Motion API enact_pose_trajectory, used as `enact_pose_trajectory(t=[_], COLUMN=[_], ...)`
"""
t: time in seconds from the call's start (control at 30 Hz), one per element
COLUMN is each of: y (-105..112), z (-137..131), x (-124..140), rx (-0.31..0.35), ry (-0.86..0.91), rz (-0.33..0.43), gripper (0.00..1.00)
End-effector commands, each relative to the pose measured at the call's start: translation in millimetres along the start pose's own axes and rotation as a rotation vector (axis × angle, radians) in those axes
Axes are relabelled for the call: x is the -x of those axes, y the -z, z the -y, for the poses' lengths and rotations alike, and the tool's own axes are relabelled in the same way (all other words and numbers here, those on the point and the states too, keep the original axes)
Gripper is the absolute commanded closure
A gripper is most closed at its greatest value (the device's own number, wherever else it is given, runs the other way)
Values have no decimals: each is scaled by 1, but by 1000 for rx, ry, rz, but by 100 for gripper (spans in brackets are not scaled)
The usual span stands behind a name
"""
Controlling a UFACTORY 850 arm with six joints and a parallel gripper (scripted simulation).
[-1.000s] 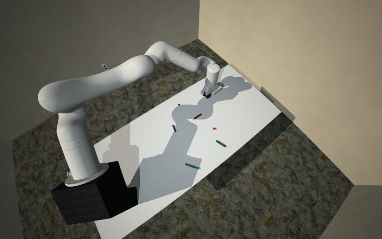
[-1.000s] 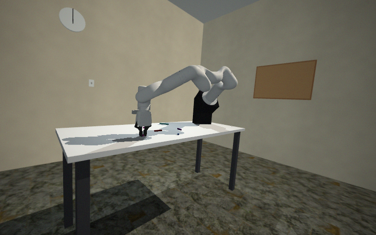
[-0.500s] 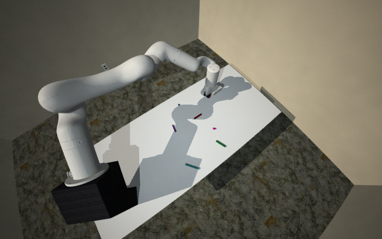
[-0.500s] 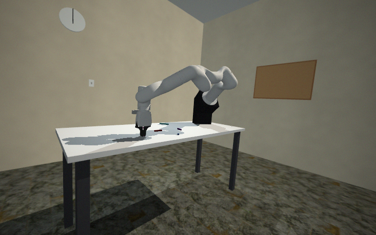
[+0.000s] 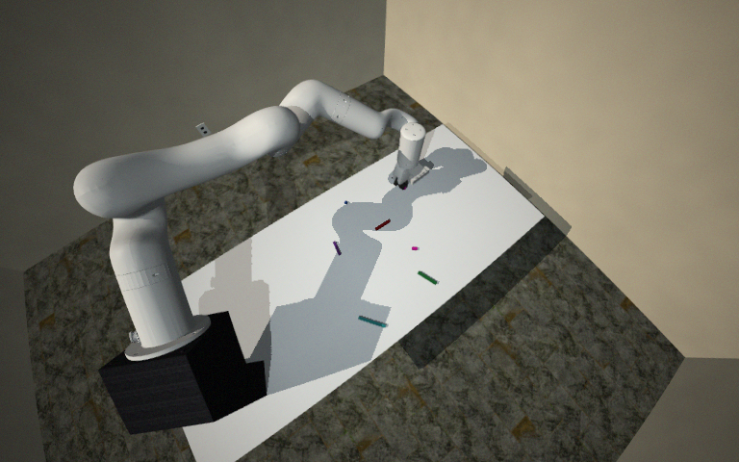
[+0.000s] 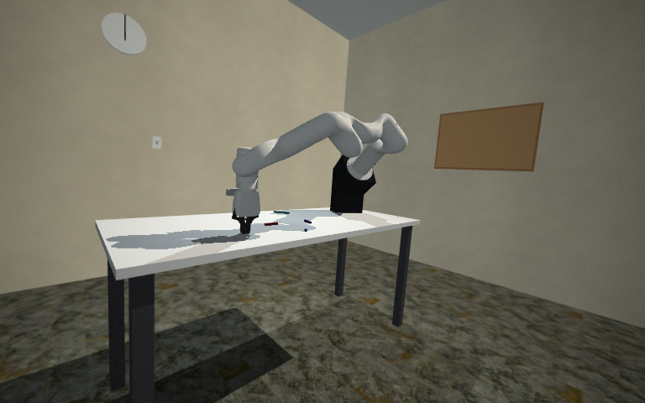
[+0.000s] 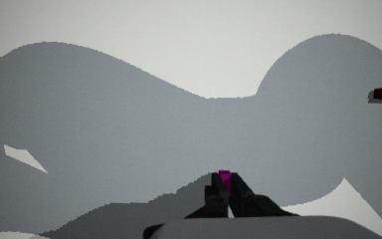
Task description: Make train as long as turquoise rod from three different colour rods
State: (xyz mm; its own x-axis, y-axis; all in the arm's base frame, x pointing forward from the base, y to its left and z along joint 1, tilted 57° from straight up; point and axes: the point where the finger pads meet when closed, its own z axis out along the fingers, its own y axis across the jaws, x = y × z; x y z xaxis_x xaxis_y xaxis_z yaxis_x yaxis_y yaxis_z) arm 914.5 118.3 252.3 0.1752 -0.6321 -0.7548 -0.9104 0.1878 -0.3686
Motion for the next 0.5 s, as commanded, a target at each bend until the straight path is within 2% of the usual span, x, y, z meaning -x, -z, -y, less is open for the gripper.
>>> enact_pose_trajectory(t=[0.0, 0.47], y=[1, 5], z=[1, 1], x=[0, 0], rx=[-2, -2], ry=[1, 1], rz=[0, 0], gripper=[96, 96])
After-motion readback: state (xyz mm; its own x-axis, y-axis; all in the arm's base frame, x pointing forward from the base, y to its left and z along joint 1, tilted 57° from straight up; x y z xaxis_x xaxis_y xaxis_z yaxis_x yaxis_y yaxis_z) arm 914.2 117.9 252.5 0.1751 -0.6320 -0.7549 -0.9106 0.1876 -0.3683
